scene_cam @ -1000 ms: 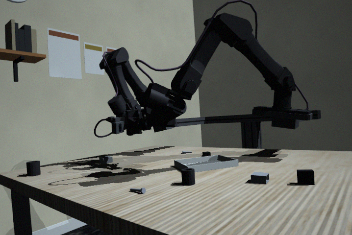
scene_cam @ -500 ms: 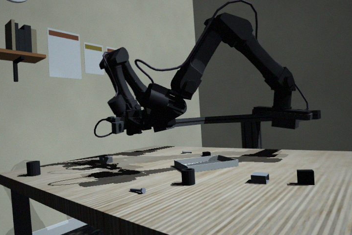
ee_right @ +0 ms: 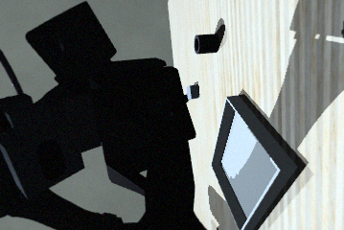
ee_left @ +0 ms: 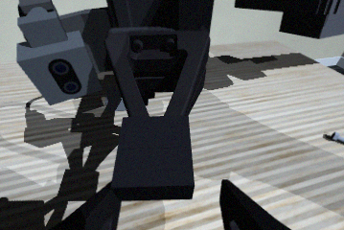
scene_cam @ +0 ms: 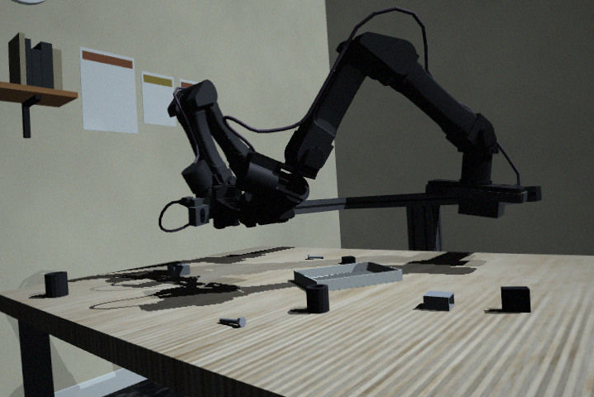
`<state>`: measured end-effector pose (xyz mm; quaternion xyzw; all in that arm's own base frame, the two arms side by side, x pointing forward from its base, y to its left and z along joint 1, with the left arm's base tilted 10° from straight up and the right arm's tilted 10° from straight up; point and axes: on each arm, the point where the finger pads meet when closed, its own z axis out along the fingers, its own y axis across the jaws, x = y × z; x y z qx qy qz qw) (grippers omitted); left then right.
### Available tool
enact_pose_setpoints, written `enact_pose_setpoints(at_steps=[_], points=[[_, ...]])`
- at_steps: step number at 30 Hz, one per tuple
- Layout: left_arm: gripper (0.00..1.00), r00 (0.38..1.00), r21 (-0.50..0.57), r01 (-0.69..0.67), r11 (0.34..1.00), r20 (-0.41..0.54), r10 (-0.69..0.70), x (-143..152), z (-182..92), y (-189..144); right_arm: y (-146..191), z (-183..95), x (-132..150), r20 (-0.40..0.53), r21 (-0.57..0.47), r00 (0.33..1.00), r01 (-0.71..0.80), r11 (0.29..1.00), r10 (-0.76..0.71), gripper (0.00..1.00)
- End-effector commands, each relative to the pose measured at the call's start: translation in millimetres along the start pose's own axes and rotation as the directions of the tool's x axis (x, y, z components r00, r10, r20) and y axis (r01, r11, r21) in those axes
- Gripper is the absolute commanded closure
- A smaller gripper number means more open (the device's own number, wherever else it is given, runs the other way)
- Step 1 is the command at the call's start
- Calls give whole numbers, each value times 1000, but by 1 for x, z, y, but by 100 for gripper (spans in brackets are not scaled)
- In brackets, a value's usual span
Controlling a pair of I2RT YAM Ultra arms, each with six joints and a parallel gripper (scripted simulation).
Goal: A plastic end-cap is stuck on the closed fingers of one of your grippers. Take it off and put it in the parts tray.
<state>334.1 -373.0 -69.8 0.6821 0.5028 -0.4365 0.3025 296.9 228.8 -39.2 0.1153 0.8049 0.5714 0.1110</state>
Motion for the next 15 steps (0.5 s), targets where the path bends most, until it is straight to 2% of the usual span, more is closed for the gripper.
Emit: enact_pose_setpoints(at_steps=[1,7,15], points=[[44,999,-24,-34,999,10,35,-10,10,17,27,2,-3,4,-67,996,84,994,-84,100],[44,998,-38,-58,998,17,59,-25,9,25,27,2,-4,4,-67,996,85,994,-85,100],[67,997,-47,-78,996,23,79,-32,2,19,27,2,-5,8,-67,996,86,994,-86,100]])
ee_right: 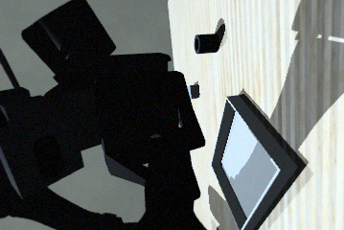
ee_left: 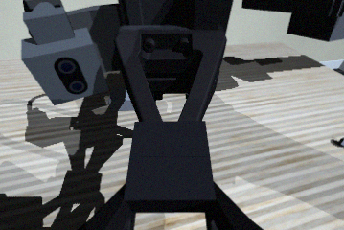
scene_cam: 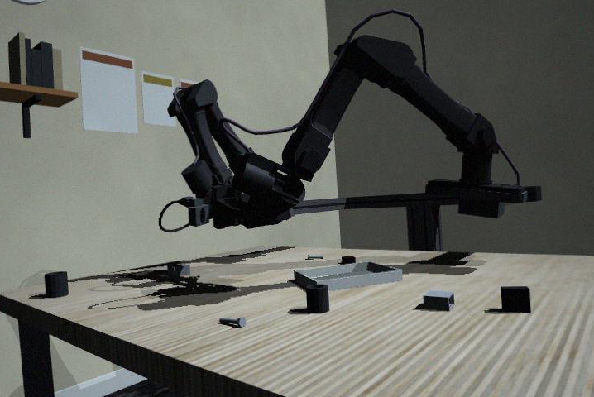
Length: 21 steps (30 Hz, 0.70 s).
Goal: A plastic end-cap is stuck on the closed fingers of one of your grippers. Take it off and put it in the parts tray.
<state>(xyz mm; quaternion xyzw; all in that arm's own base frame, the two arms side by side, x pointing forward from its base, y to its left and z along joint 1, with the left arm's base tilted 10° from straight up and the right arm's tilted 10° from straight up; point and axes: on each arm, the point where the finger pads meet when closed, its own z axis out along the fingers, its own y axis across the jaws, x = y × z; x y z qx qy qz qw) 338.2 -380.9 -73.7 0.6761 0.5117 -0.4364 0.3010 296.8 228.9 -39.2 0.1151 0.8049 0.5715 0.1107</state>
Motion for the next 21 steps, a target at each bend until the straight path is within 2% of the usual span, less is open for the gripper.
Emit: enact_pose_setpoints(at_steps=[1,3,10,13,16,18,21], points=[[70,995,-37,-97,995,27,98,-33,-6,12,27,2,-5,9,-67,996,86,994,-86,100],[73,995,-37,-97,995,27,98,-33,-6,12,27,2,-5,9,-67,996,86,994,-86,100],[73,996,-27,-83,996,33,84,-24,-19,9,27,2,-6,11,-66,996,86,994,-85,100],[73,994,-36,-101,994,33,102,-19,-45,16,27,1,-7,14,-66,996,85,994,-84,100],[73,998,-19,-63,998,27,64,13,-63,12,27,1,-7,14,-66,996,87,994,-86,100],[73,998,-15,-53,998,28,53,25,-79,10,27,1,-7,14,-66,996,87,994,-86,100],[73,998,-13,-46,999,29,46,33,-89,8,27,1,-7,14,-66,996,87,994,-86,100]])
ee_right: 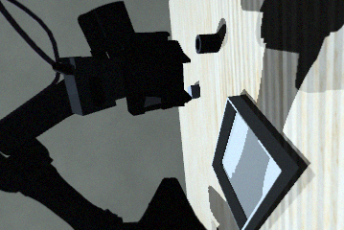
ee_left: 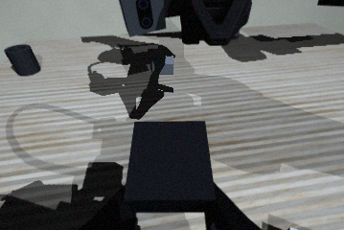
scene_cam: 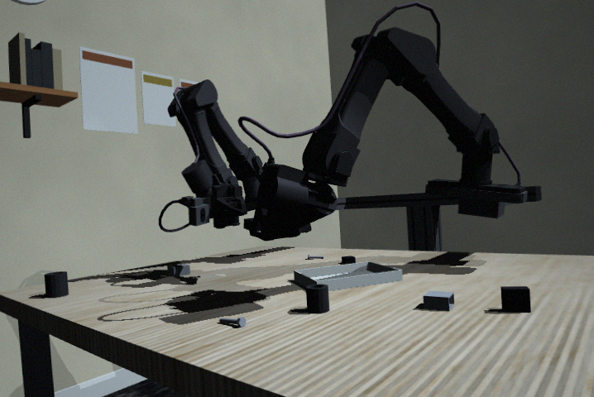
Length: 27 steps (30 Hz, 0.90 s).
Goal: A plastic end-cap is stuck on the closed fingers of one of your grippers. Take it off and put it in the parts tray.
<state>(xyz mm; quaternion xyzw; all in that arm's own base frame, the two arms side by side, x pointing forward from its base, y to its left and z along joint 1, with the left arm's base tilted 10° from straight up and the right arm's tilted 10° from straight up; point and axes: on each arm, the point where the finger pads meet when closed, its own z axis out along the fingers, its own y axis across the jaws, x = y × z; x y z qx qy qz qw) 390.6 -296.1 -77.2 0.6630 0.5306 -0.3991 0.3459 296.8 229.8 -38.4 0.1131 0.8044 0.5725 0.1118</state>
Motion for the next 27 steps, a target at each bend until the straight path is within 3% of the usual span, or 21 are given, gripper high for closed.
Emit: enact_pose_setpoints(at_steps=[1,12,17,20,22,27], points=[[73,999,110,-24,994,38,20,-12,-5,-16,26,1,-7,15,-63,997,83,995,-82,100],[73,1000,123,-24,992,12,23,-9,-1,-20,25,1,-6,6,-61,995,99,993,-98,100],[73,987,116,-94,989,-120,108,-18,-13,-17,14,-1,-5,-13,-21,984,179,984,-179,100],[73,949,136,-115,984,-277,150,-5,-19,-23,8,-3,-3,-41,8,958,284,959,-284,100],[73,949,136,-115,984,-277,150,-5,-19,-23,8,-3,-3,-41,8,958,284,959,-284,100],[73,828,170,-156,973,-514,223,6,-31,-33,2,-10,-2,-88,31,887,458,888,-454,100]])
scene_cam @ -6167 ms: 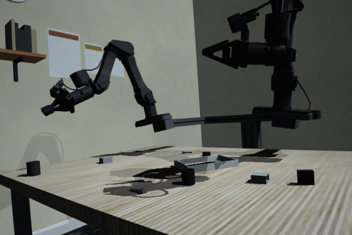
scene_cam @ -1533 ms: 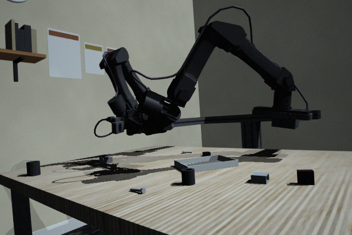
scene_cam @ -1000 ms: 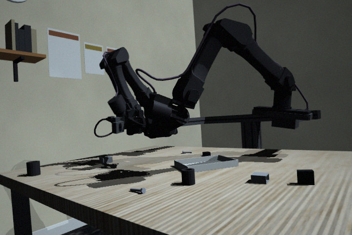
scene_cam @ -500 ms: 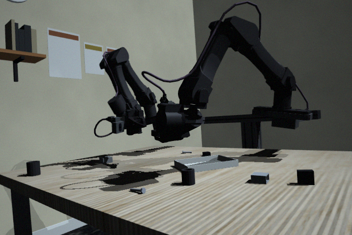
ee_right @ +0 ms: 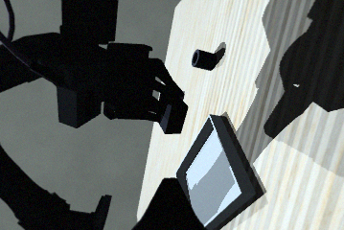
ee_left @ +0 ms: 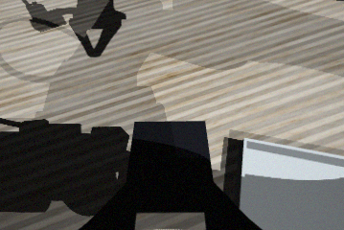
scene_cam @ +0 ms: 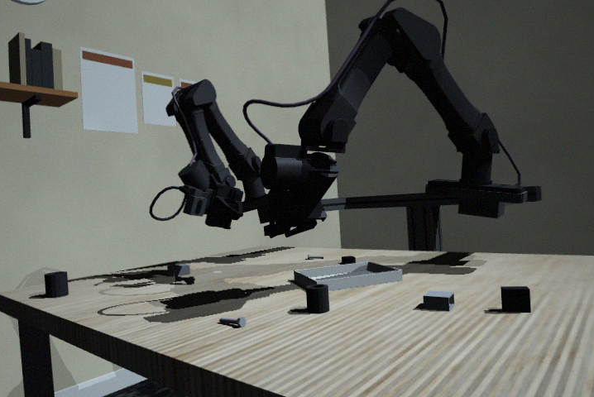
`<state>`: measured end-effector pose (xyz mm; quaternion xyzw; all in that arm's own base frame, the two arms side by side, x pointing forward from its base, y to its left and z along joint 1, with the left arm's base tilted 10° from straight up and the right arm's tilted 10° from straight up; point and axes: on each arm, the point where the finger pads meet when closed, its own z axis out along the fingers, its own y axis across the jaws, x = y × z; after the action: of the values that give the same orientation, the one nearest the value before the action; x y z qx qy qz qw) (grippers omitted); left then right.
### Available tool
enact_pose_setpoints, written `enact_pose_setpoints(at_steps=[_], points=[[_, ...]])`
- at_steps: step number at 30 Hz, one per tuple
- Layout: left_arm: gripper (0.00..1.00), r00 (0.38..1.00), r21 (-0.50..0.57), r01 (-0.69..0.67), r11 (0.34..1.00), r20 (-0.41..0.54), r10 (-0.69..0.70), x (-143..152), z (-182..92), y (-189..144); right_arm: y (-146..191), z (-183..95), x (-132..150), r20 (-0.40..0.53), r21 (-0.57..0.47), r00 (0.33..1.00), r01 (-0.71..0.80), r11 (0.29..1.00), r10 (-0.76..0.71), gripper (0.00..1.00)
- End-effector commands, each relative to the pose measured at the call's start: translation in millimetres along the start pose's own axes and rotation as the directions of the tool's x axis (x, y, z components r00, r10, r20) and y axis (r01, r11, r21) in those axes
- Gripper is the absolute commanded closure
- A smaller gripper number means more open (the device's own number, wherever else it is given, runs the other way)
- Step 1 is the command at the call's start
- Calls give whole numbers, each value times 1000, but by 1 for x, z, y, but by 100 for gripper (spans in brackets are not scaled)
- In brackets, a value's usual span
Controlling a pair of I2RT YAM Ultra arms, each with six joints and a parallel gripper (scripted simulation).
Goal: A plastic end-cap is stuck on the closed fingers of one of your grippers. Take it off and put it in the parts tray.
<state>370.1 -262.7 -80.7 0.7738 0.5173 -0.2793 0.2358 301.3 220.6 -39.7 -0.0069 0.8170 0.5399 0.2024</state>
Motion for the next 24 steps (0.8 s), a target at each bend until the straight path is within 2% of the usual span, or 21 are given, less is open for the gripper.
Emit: enact_pose_setpoints(at_steps=[1,6,10,12,13,17,20,24], points=[[73,961,31,-72,997,-265,78,-7,-10,-10,8,-6,2,-102,9,972,212,977,-210,100],[73,859,69,-121,990,-492,139,-4,-17,-26,8,-14,1,-138,3,917,377,926,-374,100],[73,743,115,-140,983,-644,181,0,-22,-41,9,-21,2,-164,-13,859,491,871,-486,100],[73,743,115,-140,983,-644,181,0,-22,-41,9,-21,2,-164,-13,859,491,871,-486,100],[73,706,141,-122,982,-684,186,9,-19,-49,8,-23,6,-180,-22,838,520,854,-515,100],[73,537,197,-138,971,-809,241,14,-21,-65,9,-31,7,-194,-50,749,637,769,-633,100],[73,437,250,-128,960,-855,281,22,-16,-80,11,-37,8,-199,-71,685,704,707,-701,100],[73,333,283,-144,948,-889,316,20,-13,-87,15,-45,8,-198,-98,593,780,618,-781,100]])
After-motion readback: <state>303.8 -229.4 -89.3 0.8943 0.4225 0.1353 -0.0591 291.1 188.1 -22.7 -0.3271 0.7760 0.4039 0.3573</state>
